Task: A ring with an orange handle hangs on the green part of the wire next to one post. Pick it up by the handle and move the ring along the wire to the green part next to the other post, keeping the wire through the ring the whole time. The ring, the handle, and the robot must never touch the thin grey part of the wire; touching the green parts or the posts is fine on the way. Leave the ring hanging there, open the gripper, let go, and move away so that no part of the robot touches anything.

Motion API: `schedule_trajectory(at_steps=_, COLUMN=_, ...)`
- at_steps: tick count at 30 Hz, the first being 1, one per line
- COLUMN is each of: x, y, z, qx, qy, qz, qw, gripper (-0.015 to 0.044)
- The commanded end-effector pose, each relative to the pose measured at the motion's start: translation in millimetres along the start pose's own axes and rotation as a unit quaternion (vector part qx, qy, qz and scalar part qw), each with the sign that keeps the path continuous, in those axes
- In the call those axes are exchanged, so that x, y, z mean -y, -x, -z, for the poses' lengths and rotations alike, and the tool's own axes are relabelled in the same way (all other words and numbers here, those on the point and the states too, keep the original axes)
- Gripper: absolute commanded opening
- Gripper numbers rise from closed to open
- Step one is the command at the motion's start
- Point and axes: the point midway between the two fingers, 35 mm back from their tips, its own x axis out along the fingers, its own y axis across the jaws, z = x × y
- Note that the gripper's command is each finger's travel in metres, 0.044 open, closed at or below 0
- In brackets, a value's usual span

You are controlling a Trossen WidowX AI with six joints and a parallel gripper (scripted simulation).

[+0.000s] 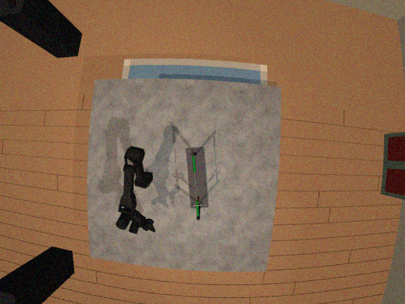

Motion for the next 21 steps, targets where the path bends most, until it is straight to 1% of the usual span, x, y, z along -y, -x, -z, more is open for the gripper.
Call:
schedule_trajectory(at_steps=1, x=-9.9, y=-20.6, z=45.4, qx=-0.060, qy=0.121, qz=-0.080, qw=0.988, gripper=0.0160)
schedule_trajectory(at_steps=4, x=-18.3, y=-28.1, z=78.8, qx=-0.090, qy=0.204, qz=-0.144, qw=0.964, gripper=0.0160)
schedule_trajectory(at_steps=8, x=-28.3, y=-29.3, z=125.4, qx=-0.118, qy=0.308, qz=-0.233, qw=0.915, gripper=0.0160)
schedule_trajectory(at_steps=12, x=-35.9, y=-20.0, z=172.6, qx=-0.130, qy=0.398, qz=-0.326, qw=0.847, gripper=0.0160)
schedule_trajectory(at_steps=16, x=-39.8, y=-1.7, z=215.8, qx=-0.127, qy=0.470, qz=-0.415, qw=0.769, gripper=0.0160)
schedule_trajectory(at_steps=18, x=-40.0, y=2.3, z=222.9, qx=-0.125, qy=0.480, qz=-0.430, qw=0.755, gripper=0.0160)
schedule_trajectory(at_steps=21, x=-40.0, y=2.3, z=222.9, qx=-0.125, qy=0.480, qz=-0.430, qw=0.755, gripper=0.0160)
